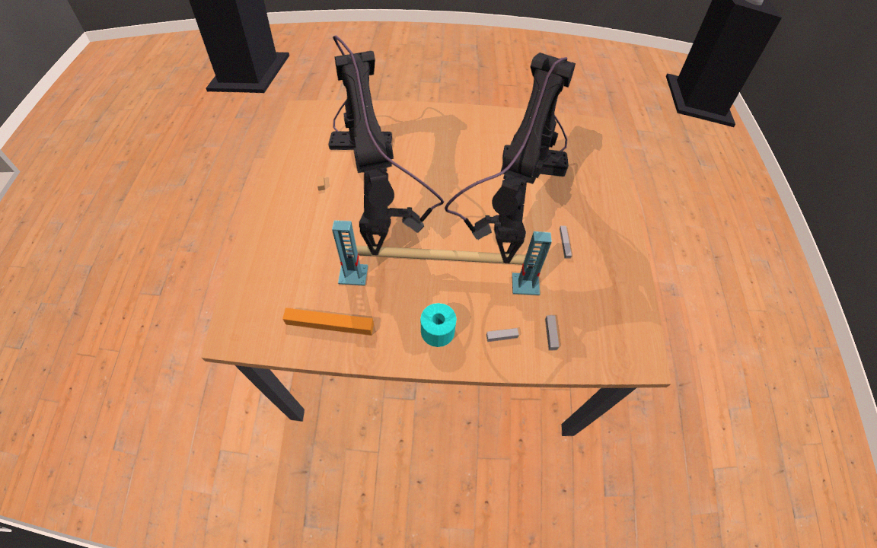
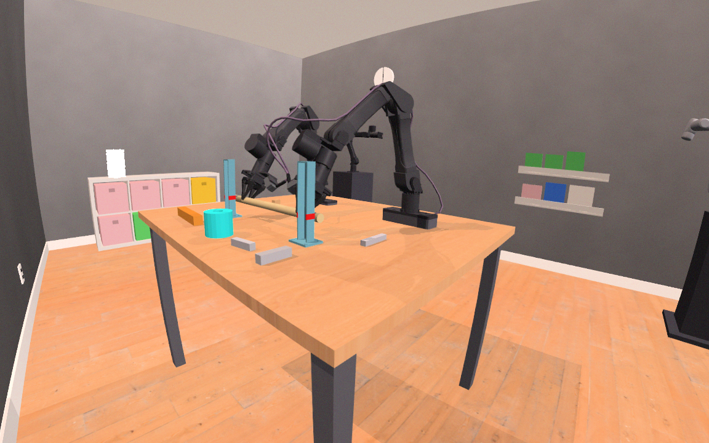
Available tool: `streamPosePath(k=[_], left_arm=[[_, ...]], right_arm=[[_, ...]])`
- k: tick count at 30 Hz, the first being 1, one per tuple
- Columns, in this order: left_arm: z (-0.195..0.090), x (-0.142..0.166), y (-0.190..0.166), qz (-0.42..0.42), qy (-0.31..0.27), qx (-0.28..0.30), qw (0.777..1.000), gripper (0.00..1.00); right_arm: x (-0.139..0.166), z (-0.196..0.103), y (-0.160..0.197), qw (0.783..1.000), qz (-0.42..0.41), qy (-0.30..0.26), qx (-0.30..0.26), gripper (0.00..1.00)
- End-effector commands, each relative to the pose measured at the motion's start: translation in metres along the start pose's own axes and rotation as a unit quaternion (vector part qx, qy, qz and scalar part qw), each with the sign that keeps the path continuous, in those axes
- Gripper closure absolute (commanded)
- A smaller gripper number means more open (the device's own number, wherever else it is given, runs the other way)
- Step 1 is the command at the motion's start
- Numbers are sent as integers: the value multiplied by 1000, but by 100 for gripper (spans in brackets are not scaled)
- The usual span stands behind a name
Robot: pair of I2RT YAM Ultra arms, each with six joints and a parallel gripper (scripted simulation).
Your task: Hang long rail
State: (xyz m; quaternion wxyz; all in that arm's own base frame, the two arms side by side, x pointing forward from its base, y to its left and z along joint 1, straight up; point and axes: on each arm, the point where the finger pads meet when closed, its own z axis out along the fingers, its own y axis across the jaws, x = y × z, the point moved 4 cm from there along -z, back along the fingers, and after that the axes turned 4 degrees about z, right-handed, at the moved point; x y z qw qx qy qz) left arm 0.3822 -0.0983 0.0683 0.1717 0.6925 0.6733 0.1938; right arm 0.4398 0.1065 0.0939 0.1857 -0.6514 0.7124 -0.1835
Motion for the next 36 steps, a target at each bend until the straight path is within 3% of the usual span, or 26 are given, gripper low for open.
streamPosePath(k=[1, 36], left_arm=[[-5, 0, 24, 0, -4, -30, 1000, 82], [4, 0, 24, -1, -4, -37, 999, 82]], right_arm=[[-2, -8, -26, 999, 7, -12, 34, 81], [-2, 2, -26, 999, 9, -14, 42, 81]])
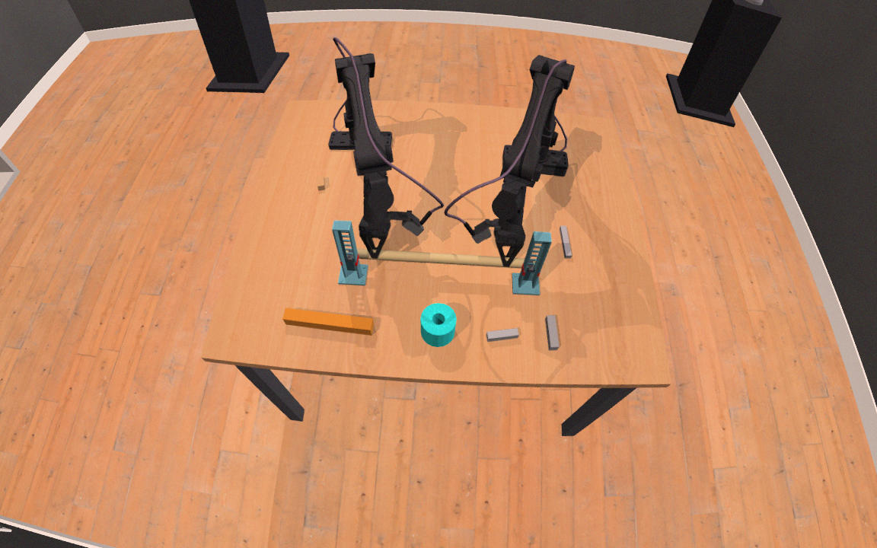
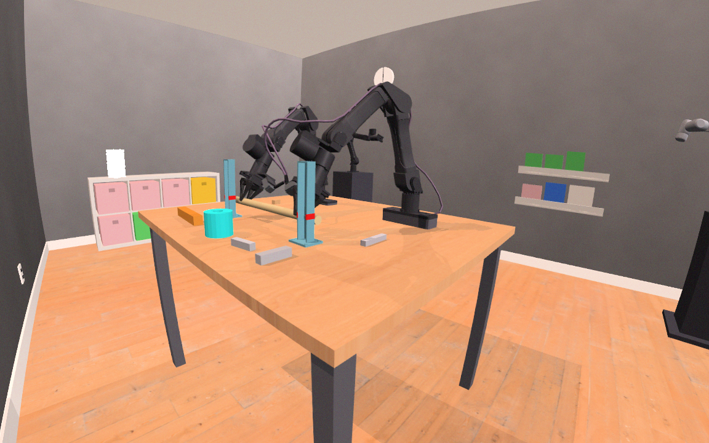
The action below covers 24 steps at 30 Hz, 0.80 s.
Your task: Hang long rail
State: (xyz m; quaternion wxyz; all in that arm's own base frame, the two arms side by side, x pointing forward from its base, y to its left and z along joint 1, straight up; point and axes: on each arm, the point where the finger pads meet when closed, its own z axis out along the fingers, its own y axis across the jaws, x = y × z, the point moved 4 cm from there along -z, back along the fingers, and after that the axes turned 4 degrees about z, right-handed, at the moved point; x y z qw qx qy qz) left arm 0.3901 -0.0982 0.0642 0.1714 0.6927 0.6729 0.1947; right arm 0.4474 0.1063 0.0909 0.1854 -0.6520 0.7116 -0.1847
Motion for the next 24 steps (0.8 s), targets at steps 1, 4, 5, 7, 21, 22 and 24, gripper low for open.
streamPosePath(k=[1, 4, 5, 7, 21, 22, 24], left_arm=[[-1, -1, 15, 0, -3, -35, 999, 82], [0, -1, 13, 0, -3, -34, 999, 82], [0, -1, 13, 0, -3, -34, 999, 82], [0, -1, 13, 0, -3, -34, 999, 82], [2, -1, 8, -1, -6, -31, 999, 82], [2, -1, 8, -1, -6, -31, 999, 82], [2, -1, 8, -1, -6, -31, 999, 82]], right_arm=[[-2, -3, -19, 999, 11, -16, 44, 81], [-1, -1, -13, 999, 9, -14, 37, 81], [-1, -1, -13, 999, 9, -14, 37, 81], [-1, -1, -13, 999, 9, -14, 37, 81], [-1, 0, -9, 999, 8, -11, 34, 81], [-1, 0, -9, 999, 8, -11, 34, 81], [-1, 0, -9, 999, 8, -11, 34, 81]])
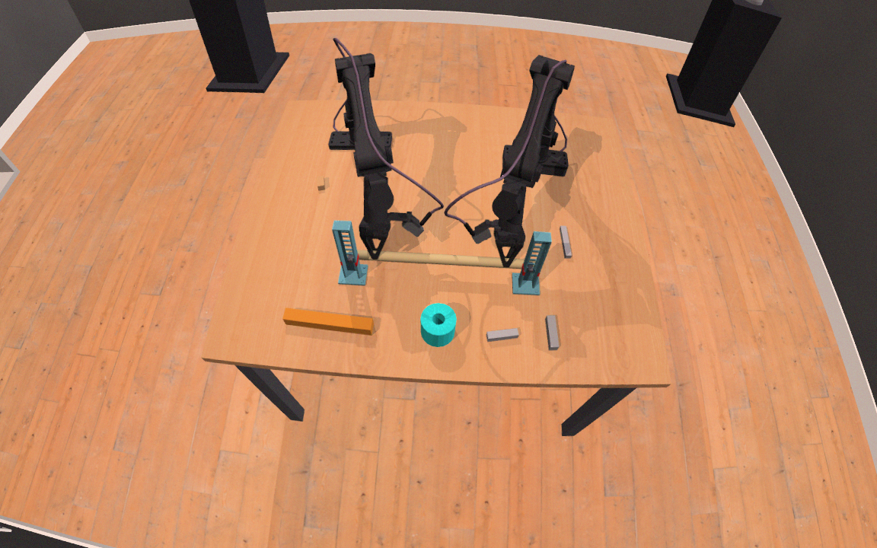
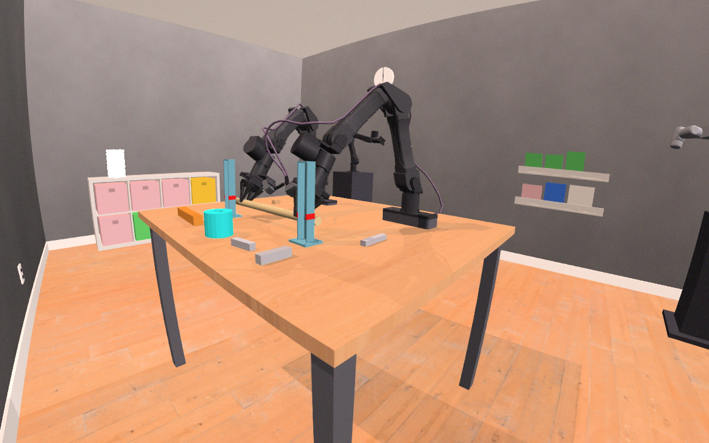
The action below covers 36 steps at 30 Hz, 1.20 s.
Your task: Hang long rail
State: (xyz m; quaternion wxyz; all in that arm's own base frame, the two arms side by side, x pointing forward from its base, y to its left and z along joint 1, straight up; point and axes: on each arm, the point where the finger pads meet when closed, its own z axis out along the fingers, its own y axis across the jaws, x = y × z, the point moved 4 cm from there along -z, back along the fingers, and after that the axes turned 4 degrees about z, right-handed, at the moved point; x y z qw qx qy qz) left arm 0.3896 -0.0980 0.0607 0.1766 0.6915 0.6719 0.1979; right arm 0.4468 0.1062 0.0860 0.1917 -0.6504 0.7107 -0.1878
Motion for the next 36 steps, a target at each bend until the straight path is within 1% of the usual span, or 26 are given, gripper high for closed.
streamPosePath(k=[1, 4, 8, 9, 11, 12, 18, 23, 25, 27, 29, 31, 32, 34, 36], left_arm=[[-1, -1, 10, 0, -4, -25, 1000, 82], [-1, -1, 10, 0, -4, -25, 1000, 82], [-1, -1, 9, 0, -4, -25, 1000, 36], [-1, -1, 9, 0, -4, -25, 1000, 29], [-7, -1, 12, 5, -1, -27, 1000, 29], [-9, -2, 9, 8, 1, -19, 1000, 29], [-15, -2, 6, 4, 0, -14, 1000, 29], [-25, -2, 3, 2, 0, -19, 1000, 29], [-30, -1, -5, 4, 2, -13, 1000, 29], [-42, -2, -6, 3, 2, -15, 1000, 29], [-62, -5, 9, -1, -3, -33, 999, 29], [-74, -5, 14, -3, -5, -39, 999, 29], [-72, -2, 9, -4, -6, -30, 1000, 29], [-72, -2, 9, -4, -6, -30, 1000, 29], [-66, -2, 7, -1, -5, -28, 1000, 29]], right_arm=[[-1, -4, -12, 1000, 7, -9, 28, 81], [-1, -4, -12, 1000, 7, -9, 28, 81], [-1, -4, -12, 1000, 7, -9, 28, 36], [-1, -4, -11, 1000, 7, -9, 28, 28], [2, -7, -13, 999, 10, -8, 32, 28], [-1, -11, -11, 1000, 7, -6, 23, 28], [-6, -19, -15, 1000, 5, -9, 24, 28], [-4, -27, -6, 1000, 3, -5, 15, 28], [-4, -29, -3, 1000, 4, -4, 21, 28], [-2, -38, 3, 1000, 3, -2, 15, 28], [-2, -52, 5, 1000, 3, -1, 15, 28], [-6, -74, -9, 999, 7, -8, 33, 28], [-4, -77, -11, 999, 10, -11, 33, 28], [-4, -77, -11, 999, 10, -11, 33, 28], [-5, -70, -12, 999, 7, -14, 32, 28]])
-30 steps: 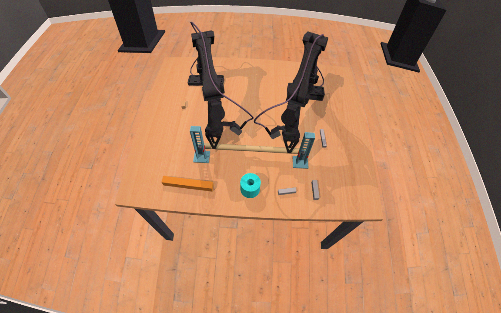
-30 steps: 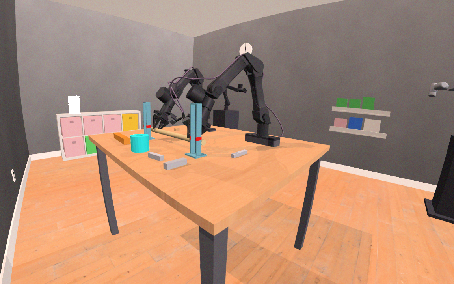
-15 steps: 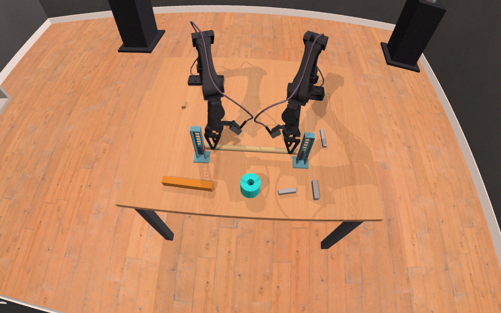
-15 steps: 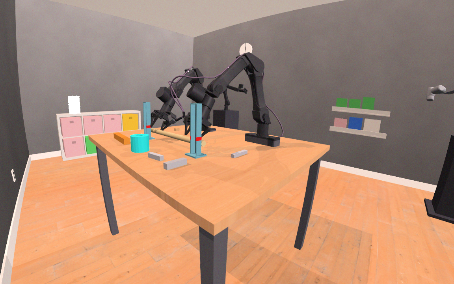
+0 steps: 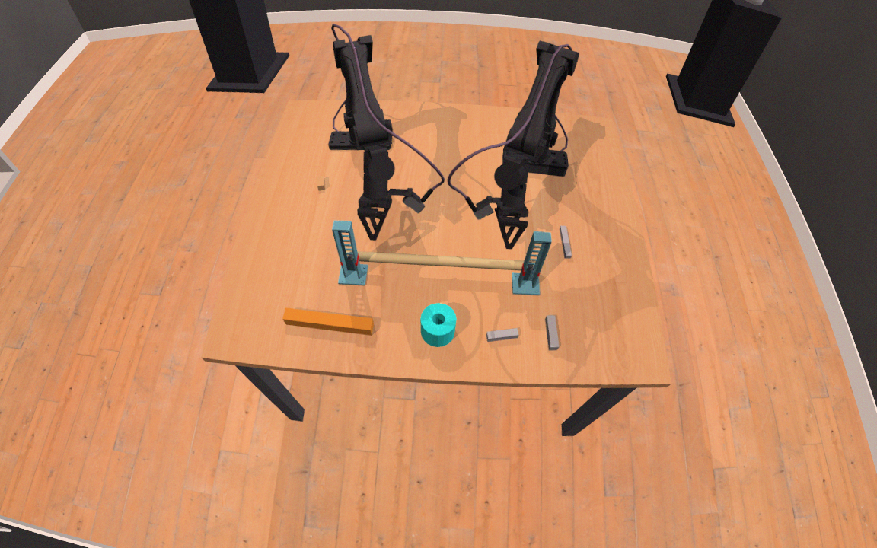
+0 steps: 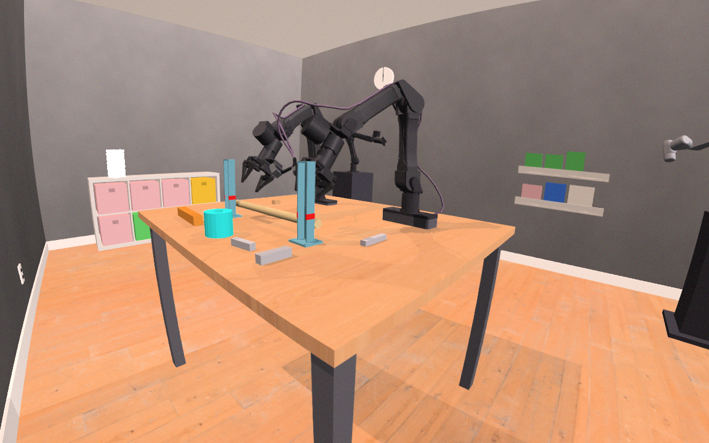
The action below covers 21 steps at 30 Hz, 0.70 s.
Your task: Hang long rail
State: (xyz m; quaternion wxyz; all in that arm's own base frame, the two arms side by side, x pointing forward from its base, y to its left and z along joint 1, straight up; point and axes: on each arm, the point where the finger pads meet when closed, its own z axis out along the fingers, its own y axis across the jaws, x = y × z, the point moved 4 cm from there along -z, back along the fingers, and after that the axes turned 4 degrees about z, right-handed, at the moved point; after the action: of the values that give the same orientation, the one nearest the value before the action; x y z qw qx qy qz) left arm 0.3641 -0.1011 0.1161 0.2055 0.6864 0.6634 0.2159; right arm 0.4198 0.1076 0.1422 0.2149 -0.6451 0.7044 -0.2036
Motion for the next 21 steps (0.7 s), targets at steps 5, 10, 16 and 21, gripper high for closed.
streamPosePath(k=[5, 10, 16, 21], left_arm=[[-5, -1, 4, -10, -1, 4, 1000, 17], [-20, -18, 18, -100, -43, -13, 994, 0], [-38, -22, 39, -194, -72, -27, 978, 0], [-61, -13, 64, -311, -99, -37, 944, 0]], right_arm=[[-3, -3, -2, 1000, 8, -4, -7, 28], [-3, -3, -2, 1000, 8, -4, -7, 28], [-3, -3, -2, 1000, 8, -4, -7, 28], [-2, -4, -3, 1000, 6, -2, -1, 28]])
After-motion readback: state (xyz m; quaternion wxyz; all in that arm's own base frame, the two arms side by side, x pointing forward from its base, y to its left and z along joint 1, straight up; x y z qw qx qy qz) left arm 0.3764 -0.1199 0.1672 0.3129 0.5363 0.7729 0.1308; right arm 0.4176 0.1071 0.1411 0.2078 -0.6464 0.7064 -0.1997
